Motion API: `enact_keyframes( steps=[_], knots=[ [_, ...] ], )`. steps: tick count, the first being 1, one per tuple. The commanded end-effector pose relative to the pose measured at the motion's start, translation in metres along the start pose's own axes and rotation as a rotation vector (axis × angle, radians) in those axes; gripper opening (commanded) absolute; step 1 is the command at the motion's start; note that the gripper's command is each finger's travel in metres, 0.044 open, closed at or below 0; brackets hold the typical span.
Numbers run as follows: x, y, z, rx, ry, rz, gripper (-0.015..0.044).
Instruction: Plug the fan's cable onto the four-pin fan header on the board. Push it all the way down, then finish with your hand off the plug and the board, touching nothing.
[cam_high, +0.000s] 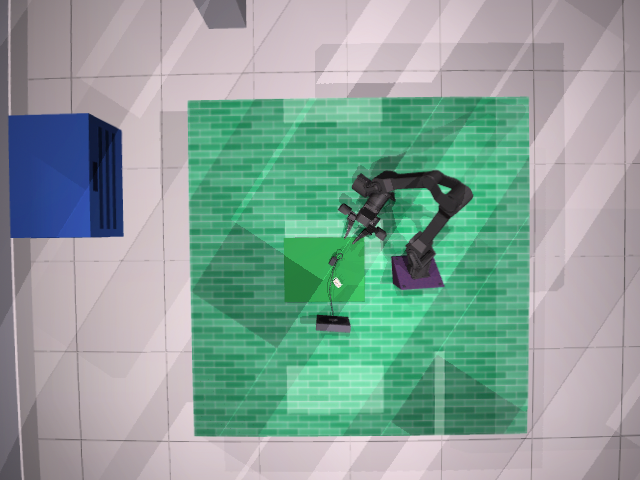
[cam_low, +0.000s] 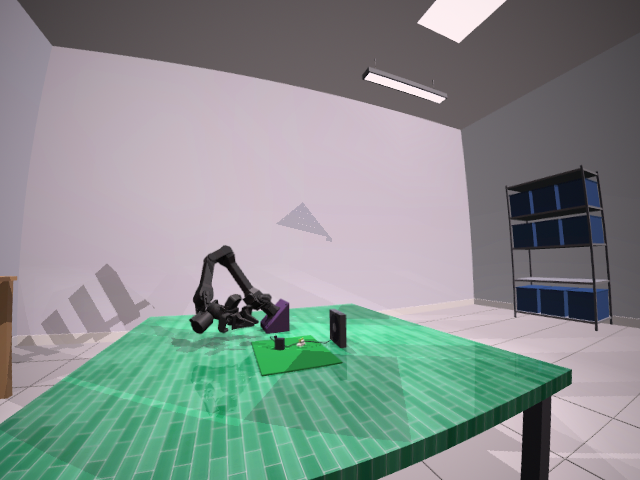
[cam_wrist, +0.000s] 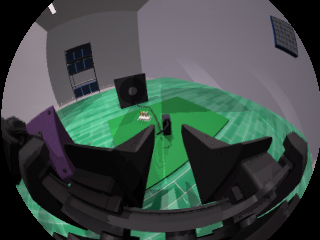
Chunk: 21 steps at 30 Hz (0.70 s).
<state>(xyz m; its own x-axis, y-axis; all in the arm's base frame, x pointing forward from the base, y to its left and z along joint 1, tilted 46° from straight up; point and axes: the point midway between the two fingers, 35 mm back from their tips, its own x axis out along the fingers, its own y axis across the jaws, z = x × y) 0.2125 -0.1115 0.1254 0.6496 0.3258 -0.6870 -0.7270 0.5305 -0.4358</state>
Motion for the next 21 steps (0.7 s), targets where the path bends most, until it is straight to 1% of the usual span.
enact_keyframes(
  steps=[1, 10, 11, 21],
  knots=[
    [-0.004, 0.0, 0.004, -0.002, 0.006, 0.004, 0.0193],
    [0.01, 0.013, 0.003, 0.115, 0.113, 0.16, 0.0429],
    [0.012, 0.014, 0.003, 0.127, 0.127, 0.176, 0.044],
    [0.022, 0.027, 0.002, 0.228, 0.292, 0.312, 0.044]
  ],
)
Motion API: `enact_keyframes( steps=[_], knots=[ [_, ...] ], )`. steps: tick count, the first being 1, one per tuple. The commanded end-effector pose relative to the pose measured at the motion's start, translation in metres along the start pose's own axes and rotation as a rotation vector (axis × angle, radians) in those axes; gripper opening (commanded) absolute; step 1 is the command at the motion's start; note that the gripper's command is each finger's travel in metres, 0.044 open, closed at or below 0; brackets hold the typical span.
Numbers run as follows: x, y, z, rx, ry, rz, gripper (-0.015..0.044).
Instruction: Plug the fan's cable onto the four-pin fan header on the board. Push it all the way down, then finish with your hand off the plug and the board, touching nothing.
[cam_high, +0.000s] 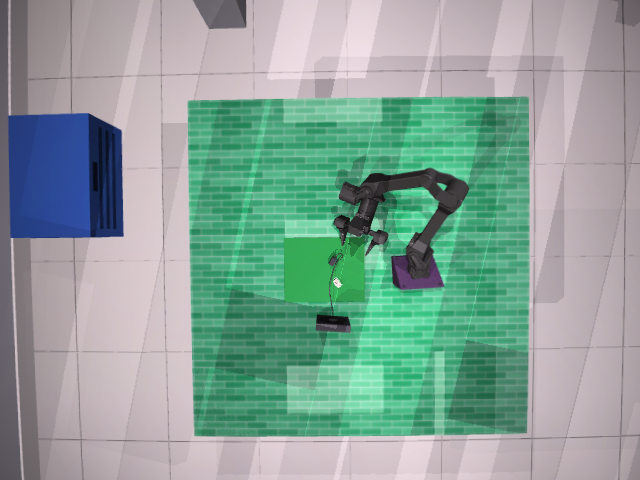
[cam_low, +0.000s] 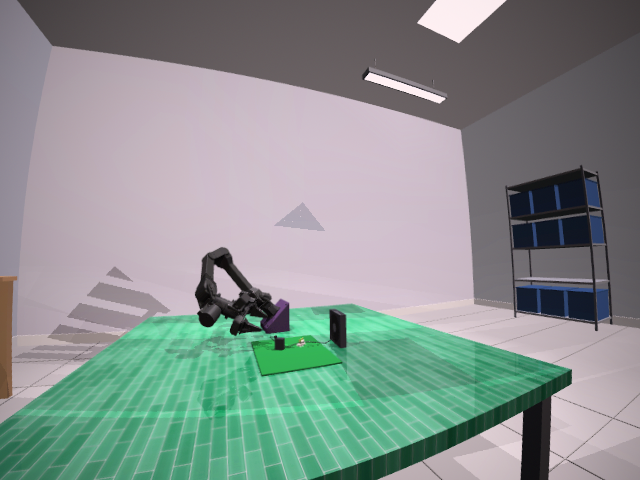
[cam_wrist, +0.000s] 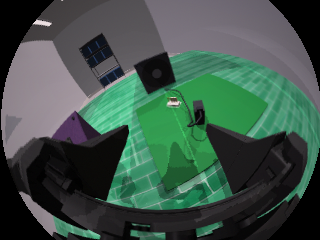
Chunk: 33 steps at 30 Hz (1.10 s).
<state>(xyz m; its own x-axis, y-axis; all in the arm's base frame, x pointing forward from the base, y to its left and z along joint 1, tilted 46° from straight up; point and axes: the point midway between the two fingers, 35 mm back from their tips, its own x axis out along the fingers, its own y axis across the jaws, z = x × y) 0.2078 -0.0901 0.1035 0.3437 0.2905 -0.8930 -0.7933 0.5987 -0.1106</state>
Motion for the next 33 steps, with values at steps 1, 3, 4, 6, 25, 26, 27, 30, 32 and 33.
enact_keyframes(
  steps=[1, 3, 4, 6, 25, 26, 27, 30, 32, 33],
  knots=[
    [0.005, 0.003, -0.001, 0.039, 0.06, 0.045, 0.044],
    [0.006, 0.004, -0.001, 0.058, 0.097, 0.064, 0.044],
    [0.007, 0.005, -0.001, 0.067, 0.116, 0.073, 0.044],
    [0.009, 0.007, -0.001, 0.084, 0.155, 0.088, 0.044],
    [0.013, 0.013, -0.001, 0.198, 0.546, 0.109, 0.044],
    [0.013, 0.013, 0.0, 0.202, 0.566, 0.104, 0.044],
    [0.013, 0.013, 0.0, 0.205, 0.587, 0.098, 0.044],
    [0.012, 0.012, 0.001, 0.213, 0.646, 0.076, 0.044],
    [0.011, 0.011, 0.002, 0.217, 0.685, 0.057, 0.044],
    [0.011, 0.011, 0.003, 0.219, 0.704, 0.047, 0.044]
  ],
)
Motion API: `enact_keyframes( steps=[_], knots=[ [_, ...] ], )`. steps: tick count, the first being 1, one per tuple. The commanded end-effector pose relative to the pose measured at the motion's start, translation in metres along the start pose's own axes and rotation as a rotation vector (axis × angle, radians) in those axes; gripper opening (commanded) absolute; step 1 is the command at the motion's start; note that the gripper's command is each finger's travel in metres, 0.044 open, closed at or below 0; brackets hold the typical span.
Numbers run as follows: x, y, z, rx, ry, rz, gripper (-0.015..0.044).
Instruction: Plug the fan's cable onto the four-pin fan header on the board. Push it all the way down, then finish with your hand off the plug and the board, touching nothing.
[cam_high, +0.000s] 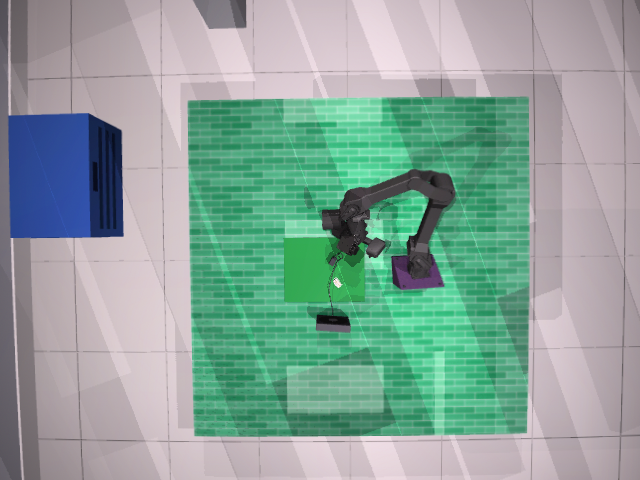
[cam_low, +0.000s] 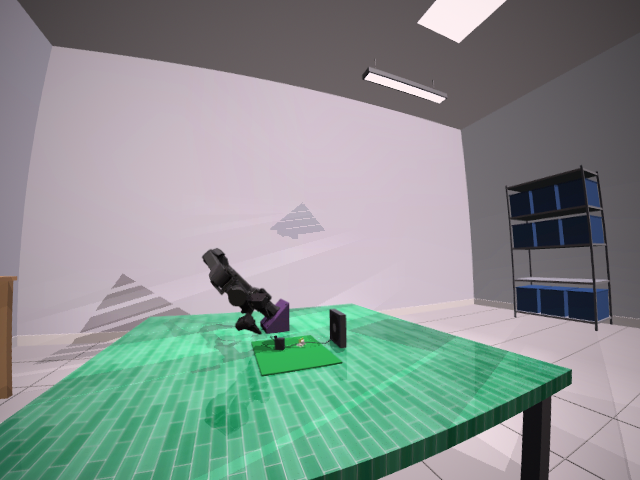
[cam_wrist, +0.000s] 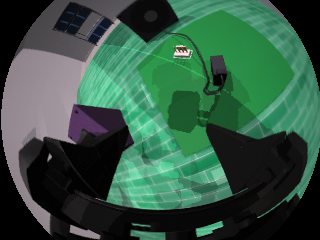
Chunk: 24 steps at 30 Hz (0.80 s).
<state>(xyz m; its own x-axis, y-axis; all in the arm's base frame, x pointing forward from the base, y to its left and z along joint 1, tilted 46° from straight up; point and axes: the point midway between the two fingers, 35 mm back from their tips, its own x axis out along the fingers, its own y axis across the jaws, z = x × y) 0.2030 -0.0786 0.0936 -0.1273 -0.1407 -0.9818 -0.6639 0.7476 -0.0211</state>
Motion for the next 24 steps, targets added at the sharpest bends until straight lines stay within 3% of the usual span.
enact_keyframes(
  steps=[1, 24],
  knots=[
    [-0.002, -0.001, 0.001, 0.02, 0.065, -0.029, 0.044],
    [-0.035, -0.012, 0.021, 0.13, 0.338, -0.416, 0.044]
  ],
)
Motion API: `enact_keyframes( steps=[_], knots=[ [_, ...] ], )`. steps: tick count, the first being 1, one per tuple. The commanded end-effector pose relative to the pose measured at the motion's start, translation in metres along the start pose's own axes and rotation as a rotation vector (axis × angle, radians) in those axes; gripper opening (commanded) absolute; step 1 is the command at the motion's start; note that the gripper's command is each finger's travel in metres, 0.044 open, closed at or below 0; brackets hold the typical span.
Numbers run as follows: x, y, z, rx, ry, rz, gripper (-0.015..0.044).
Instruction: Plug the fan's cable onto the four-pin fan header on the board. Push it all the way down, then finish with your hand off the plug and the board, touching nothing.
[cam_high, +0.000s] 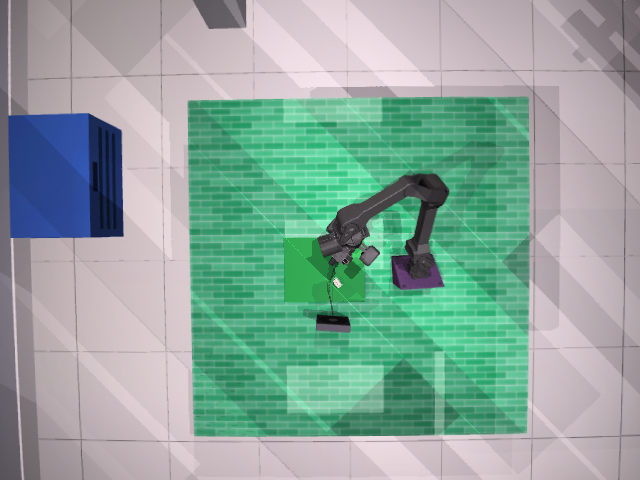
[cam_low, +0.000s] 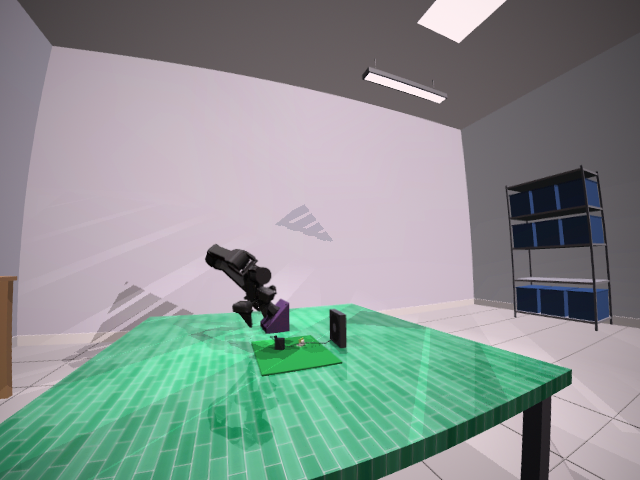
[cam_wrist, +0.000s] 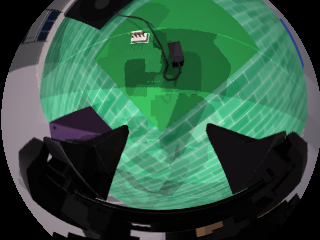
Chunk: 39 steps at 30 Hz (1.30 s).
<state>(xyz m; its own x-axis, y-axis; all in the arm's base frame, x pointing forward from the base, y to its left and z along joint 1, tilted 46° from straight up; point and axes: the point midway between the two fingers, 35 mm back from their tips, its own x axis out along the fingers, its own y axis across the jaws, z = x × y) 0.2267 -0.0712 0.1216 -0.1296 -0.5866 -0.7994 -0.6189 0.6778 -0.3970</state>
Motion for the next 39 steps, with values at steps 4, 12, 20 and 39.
enact_keyframes(
  steps=[4, 12, 20, 39],
  knots=[
    [-0.013, -0.007, 0.007, 0.037, 0.038, -0.132, 0.044],
    [-0.023, -0.006, 0.023, -0.011, 0.021, -0.111, 0.044],
    [-0.069, 0.012, 0.105, -0.185, 0.054, -0.155, 0.044],
    [0.03, -0.004, 0.102, -0.187, 0.057, -0.16, 0.044]
  ],
)
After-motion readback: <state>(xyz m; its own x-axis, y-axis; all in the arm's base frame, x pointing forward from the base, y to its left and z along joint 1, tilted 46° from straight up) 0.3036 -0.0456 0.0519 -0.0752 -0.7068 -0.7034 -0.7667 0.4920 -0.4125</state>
